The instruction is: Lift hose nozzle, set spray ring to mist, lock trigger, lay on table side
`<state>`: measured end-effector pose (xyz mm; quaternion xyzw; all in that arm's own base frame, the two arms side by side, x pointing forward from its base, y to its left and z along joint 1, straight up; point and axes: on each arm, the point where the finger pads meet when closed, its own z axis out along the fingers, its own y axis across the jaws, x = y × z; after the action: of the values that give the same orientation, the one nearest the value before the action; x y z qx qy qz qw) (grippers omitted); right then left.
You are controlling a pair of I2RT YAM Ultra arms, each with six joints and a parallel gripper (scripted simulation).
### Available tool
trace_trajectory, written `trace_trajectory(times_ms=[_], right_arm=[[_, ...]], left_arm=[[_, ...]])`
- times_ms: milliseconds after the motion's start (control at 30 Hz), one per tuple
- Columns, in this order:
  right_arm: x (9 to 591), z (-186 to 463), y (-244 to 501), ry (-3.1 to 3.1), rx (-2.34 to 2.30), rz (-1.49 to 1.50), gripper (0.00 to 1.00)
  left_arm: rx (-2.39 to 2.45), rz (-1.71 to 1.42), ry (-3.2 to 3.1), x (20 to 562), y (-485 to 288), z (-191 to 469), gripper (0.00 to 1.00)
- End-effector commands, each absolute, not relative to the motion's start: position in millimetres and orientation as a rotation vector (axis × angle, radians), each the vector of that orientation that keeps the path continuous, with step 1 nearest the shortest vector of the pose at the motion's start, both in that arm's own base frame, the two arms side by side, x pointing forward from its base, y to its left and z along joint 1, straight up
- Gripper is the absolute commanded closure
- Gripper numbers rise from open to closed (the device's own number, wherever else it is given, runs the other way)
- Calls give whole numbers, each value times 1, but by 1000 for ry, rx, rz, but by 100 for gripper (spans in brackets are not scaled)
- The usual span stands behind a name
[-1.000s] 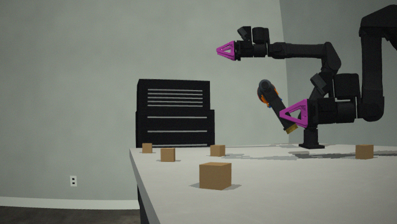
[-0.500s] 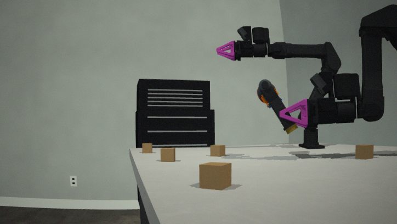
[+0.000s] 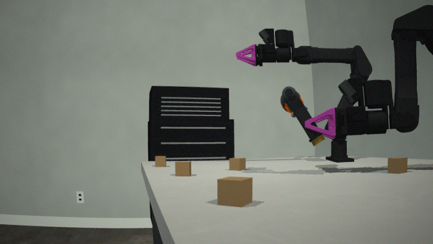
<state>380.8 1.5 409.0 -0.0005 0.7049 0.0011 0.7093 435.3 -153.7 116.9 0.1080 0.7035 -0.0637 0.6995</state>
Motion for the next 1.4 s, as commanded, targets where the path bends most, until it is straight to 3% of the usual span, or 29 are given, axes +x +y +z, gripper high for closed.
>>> trace_trajectory(times_ms=[0,333,367,900,933,1367], right_arm=[[380,435,-1,1500,7,-3,62],[380,435,-1,1500,7,-3,62],[380,435,-1,1500,7,-3,12],[380,435,-1,1500,7,-3,12],[392,399,13,1578,-22,44,12],[398,381,75,1474,-152,382,12]], left_arm=[[181,-180,1380,443,-158,177,65],[184,-179,1379,443,-159,177,65],[184,-179,1379,443,-159,177,65],[184,-180,1379,443,-159,177,65],[184,-180,1379,443,-159,177,65],[184,-180,1379,443,-159,177,65]])
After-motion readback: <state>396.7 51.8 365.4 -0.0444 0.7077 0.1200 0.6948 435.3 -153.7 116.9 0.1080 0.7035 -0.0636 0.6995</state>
